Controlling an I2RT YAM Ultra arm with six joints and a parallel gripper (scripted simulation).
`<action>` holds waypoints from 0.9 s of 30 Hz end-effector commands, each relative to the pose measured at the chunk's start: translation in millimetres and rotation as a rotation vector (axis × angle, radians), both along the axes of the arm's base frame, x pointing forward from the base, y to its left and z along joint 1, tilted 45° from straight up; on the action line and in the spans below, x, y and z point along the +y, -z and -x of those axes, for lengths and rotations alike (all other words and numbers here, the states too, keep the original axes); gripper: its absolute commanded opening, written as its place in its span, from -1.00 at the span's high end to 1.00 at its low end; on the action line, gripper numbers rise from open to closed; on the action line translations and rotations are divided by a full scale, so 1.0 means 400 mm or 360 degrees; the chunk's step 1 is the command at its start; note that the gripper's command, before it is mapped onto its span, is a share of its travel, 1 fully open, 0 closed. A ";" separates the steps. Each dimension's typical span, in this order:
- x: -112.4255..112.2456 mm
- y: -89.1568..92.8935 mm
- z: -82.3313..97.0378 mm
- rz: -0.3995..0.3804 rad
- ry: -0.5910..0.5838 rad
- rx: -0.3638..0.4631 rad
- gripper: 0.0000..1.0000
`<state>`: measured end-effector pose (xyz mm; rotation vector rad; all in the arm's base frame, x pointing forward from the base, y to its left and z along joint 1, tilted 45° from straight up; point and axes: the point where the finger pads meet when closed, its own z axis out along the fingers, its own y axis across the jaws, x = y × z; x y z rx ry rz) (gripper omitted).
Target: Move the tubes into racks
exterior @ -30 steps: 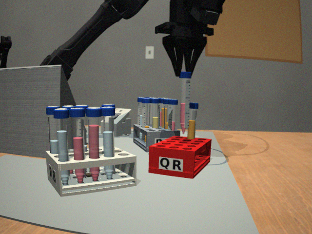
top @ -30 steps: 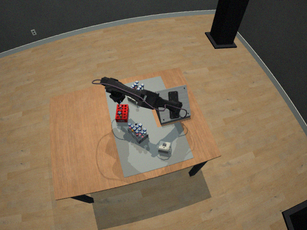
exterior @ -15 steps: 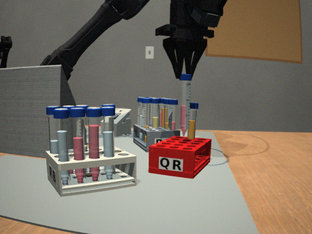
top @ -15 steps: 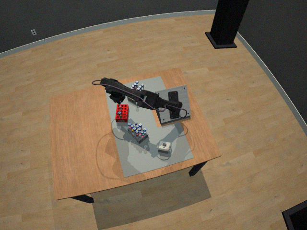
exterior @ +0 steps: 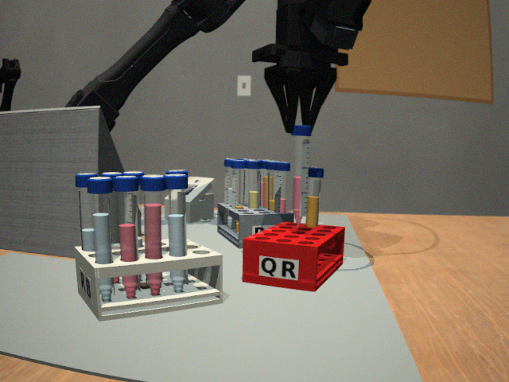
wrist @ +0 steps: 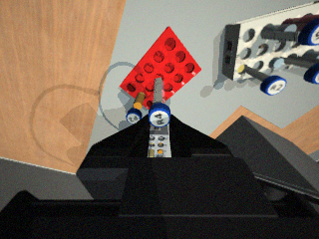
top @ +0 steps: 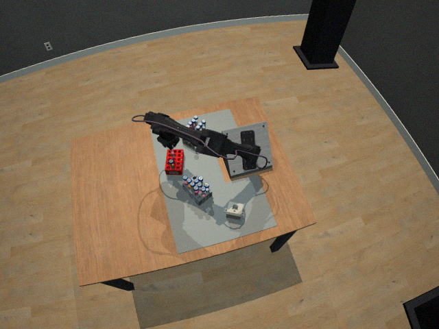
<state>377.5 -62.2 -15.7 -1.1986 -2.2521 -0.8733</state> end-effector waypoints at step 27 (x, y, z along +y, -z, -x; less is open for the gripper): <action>0.007 0.000 -0.007 0.0010 0.0026 -0.0038 1.00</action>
